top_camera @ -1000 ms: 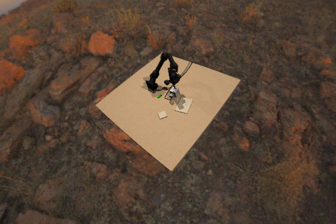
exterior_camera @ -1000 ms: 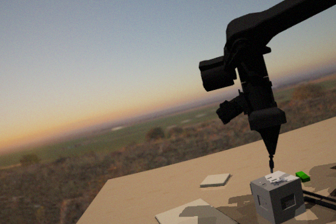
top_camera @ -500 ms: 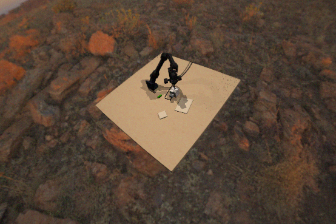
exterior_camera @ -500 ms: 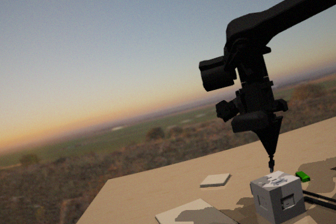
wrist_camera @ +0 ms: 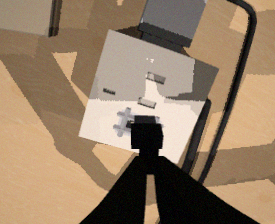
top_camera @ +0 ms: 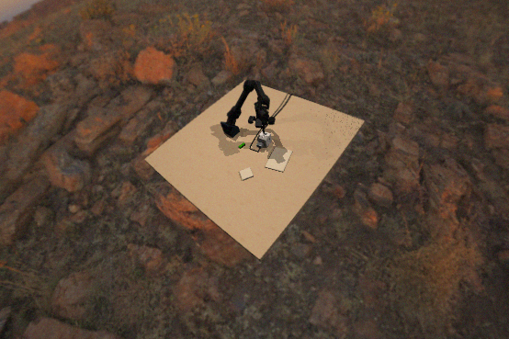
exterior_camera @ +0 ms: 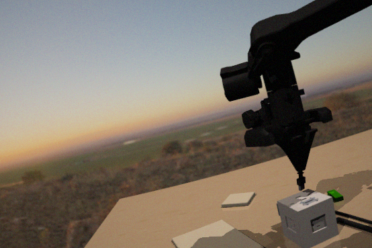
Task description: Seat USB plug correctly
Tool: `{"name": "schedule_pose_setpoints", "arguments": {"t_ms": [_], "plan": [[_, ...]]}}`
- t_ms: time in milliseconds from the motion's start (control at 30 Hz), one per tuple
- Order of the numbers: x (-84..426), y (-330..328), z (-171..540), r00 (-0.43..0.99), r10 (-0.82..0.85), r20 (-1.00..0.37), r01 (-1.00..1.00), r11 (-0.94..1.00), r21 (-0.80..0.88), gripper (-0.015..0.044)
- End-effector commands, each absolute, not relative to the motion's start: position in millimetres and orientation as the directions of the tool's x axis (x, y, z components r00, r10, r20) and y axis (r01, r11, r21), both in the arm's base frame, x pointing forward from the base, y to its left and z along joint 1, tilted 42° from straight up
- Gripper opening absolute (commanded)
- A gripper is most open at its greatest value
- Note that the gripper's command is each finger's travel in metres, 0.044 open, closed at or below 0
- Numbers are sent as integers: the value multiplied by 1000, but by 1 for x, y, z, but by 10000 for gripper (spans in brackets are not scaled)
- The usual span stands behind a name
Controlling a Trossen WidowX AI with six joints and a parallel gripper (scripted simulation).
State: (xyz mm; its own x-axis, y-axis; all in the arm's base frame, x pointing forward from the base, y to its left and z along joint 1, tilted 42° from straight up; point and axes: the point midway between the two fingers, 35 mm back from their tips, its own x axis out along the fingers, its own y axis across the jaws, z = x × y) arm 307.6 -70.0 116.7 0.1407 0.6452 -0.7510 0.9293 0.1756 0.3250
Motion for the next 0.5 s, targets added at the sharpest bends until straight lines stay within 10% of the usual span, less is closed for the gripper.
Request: {"name": "schedule_pose_setpoints", "arguments": {"t_ms": [0, 467], "plan": [[308, -70, 117, 141, 644, -752, 960, 97, 263, 0], [308, -70, 117, 141, 644, -752, 989, -53, 140, 0]]}}
